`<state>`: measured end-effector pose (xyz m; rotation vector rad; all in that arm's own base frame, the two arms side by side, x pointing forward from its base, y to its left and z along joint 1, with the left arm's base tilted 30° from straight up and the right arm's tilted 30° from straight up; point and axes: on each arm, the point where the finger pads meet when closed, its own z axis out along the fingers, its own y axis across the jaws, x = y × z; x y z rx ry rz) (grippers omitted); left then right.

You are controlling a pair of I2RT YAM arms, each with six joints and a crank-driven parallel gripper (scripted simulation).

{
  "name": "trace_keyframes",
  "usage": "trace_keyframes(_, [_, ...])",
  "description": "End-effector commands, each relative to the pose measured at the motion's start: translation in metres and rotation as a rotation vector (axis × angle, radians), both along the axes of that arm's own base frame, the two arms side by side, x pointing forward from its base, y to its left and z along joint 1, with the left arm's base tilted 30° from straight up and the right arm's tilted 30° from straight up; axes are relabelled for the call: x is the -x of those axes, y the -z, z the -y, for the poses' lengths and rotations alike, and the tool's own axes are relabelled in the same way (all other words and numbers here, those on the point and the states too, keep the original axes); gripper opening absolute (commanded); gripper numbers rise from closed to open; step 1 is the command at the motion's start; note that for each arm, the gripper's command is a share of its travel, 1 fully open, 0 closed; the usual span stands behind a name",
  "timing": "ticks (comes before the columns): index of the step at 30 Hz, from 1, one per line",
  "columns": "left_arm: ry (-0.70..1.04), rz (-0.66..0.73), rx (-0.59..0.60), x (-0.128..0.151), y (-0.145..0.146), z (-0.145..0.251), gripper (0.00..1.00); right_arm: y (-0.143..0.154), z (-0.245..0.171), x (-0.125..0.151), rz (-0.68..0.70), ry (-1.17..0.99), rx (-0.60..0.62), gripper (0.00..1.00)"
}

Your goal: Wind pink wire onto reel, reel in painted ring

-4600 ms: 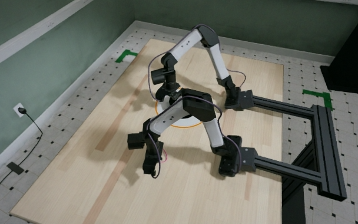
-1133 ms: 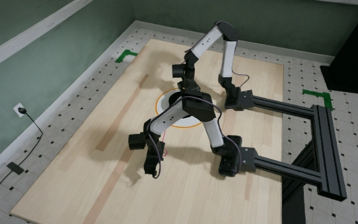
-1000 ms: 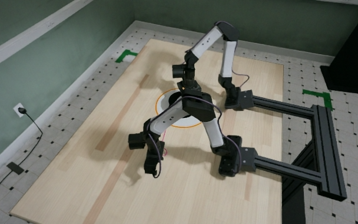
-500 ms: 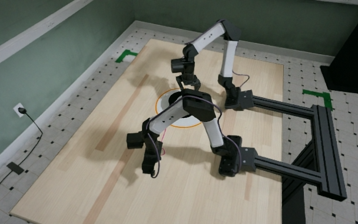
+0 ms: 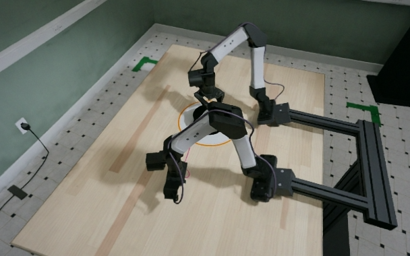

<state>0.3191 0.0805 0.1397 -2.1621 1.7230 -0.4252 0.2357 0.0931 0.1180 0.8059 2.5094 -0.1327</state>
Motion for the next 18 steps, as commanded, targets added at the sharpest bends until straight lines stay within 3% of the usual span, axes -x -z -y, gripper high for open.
trace_keyframes(1, [-0.009,0.026,-0.017,-0.001,-0.007,-0.006,0.0,-0.016,0.002,-0.013,-0.052,-0.32,0.125,0.85])
trace_keyframes(14, [-0.007,0.026,-0.017,-0.002,-0.01,-0.006,0.0,-0.036,-0.017,-0.057,-0.225,-0.975,0.483,0.85])
trace_keyframes(16, [-0.007,0.026,-0.017,-0.002,-0.01,-0.006,0.0,-0.036,-0.017,-0.057,-0.225,-0.975,0.483,0.85])
trace_keyframes(18, [-0.007,0.026,-0.017,-0.003,-0.011,-0.006,0.0,-0.037,-0.021,-0.06,-0.268,-1.153,0.573,0.85])
